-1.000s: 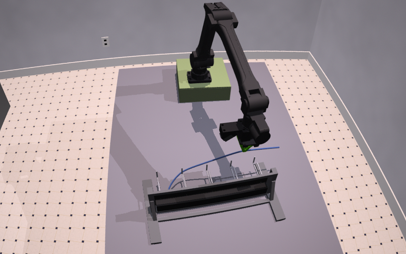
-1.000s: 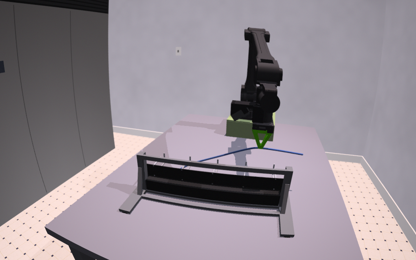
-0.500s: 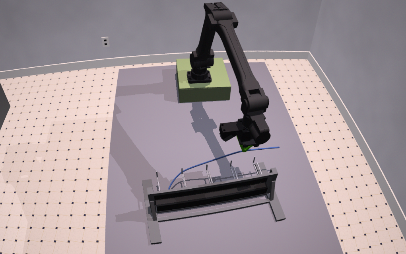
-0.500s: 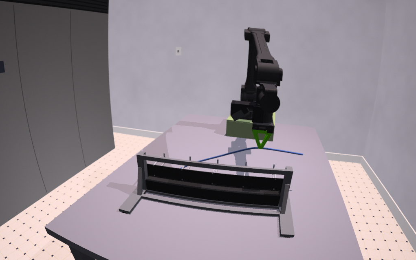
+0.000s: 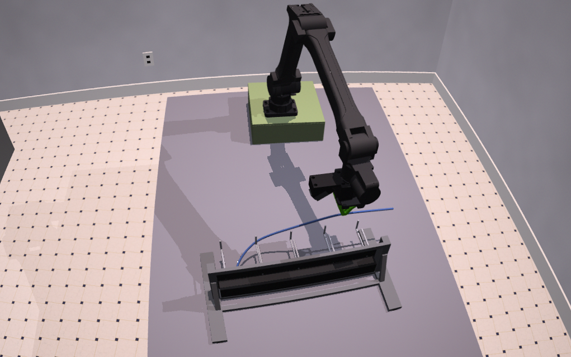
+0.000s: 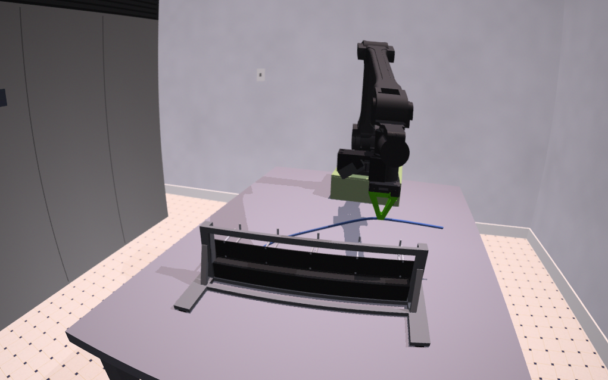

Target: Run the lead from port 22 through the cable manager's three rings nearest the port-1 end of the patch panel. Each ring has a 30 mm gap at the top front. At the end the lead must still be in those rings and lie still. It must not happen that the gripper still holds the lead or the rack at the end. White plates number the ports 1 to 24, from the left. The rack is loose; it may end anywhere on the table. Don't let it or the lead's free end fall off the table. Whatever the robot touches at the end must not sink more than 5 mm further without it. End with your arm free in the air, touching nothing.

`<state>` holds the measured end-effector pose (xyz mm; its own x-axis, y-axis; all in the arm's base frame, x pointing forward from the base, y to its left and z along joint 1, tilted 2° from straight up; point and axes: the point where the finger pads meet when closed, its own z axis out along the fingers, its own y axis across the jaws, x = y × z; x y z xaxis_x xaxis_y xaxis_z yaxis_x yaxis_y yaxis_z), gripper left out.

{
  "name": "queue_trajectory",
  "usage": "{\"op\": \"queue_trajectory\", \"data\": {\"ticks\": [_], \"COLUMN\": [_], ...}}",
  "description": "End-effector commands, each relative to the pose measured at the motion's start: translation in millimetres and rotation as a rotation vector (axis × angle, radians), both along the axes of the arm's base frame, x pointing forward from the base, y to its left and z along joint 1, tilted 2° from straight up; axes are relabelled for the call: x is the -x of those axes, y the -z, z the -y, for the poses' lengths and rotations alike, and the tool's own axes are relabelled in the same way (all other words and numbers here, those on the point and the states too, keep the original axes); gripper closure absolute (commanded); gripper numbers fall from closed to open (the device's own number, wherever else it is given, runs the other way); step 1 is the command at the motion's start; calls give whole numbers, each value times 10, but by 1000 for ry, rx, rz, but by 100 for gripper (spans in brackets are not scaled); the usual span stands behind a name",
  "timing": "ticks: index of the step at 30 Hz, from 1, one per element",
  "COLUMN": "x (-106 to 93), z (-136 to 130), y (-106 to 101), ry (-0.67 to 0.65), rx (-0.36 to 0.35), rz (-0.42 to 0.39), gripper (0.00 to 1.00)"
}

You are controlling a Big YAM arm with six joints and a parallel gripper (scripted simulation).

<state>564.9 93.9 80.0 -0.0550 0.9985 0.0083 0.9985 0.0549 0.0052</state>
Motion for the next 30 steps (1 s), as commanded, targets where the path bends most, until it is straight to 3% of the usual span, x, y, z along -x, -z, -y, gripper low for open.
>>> {"op": "queue_trajectory", "data": {"ticks": [1, 5, 8, 11, 12, 15, 26, 29, 30], "x": [-298, -303, -92, -92, -114, -93, -104, -120, -106], "z": [-181, -182, -143, -143, -148, -143, -139, -129, -127], "y": [-215, -205, 109, 127, -79, 201, 385, 320, 431], "ry": [-6, -6, -6, -6, -6, -6, -5, -3, -3], "rx": [-20, -21, -9, -9, -16, -8, -9, -11, -9], "rz": [85, 93, 28, 28, 68, 28, 35, 50, 34], "gripper": [100, 100, 100, 100, 100, 100, 100, 100, 100]}}
